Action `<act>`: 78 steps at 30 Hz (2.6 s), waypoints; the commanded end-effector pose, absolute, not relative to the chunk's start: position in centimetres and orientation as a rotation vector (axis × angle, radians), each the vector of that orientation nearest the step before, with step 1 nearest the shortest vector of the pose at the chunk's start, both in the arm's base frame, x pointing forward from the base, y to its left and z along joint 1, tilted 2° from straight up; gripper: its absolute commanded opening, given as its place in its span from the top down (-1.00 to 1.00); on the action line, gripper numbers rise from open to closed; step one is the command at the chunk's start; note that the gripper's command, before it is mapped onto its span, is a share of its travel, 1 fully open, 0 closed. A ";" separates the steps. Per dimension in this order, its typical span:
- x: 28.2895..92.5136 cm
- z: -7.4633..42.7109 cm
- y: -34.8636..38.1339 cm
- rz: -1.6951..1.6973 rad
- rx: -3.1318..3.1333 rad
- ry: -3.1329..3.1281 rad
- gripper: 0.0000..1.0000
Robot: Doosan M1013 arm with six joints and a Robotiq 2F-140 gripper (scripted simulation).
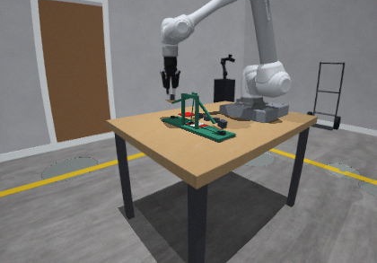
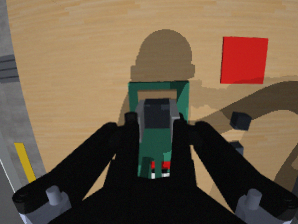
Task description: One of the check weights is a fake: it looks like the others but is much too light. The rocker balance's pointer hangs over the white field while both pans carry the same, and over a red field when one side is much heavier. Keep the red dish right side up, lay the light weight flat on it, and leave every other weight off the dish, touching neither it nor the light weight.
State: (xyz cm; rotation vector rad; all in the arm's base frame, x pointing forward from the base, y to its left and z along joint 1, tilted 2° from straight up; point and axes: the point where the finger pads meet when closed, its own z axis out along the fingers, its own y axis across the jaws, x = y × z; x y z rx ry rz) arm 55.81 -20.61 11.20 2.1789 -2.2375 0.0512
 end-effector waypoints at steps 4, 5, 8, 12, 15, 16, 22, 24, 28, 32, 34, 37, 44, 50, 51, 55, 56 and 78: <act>55.8 10.6 -20.5 0.051 2.179 -2.238 0.51; 55.8 10.6 -20.5 0.051 2.179 -2.238 0.51; 55.8 10.5 -20.5 0.051 2.179 -2.238 0.51; 55.8 10.2 -20.4 0.051 2.179 -2.238 0.51; 55.8 9.9 -20.3 0.051 2.179 -2.238 0.51; 55.8 9.9 -20.3 0.051 2.179 -2.238 0.51; 55.8 9.4 -20.2 0.051 2.179 -2.238 0.51; 55.8 9.2 -20.2 0.051 2.179 -2.238 0.51; 55.8 9.2 -20.2 0.051 2.179 -2.238 0.51; 55.8 8.8 -20.1 0.051 2.179 -2.238 0.51; 55.9 8.6 -20.0 0.051 2.179 -2.238 0.51; 55.9 8.5 -20.0 0.051 2.179 -2.238 0.51; 55.9 8.0 -19.8 0.051 2.179 -2.238 0.51; 55.9 7.7 -19.7 0.051 2.179 -2.238 0.51; 55.9 7.6 -19.7 0.051 2.179 -2.238 0.51; 55.9 7.2 -19.6 0.051 2.179 -2.238 0.51; 55.9 7.2 -19.6 0.051 2.179 -2.238 0.51; 55.9 7.2 -19.6 0.051 2.179 -2.238 0.51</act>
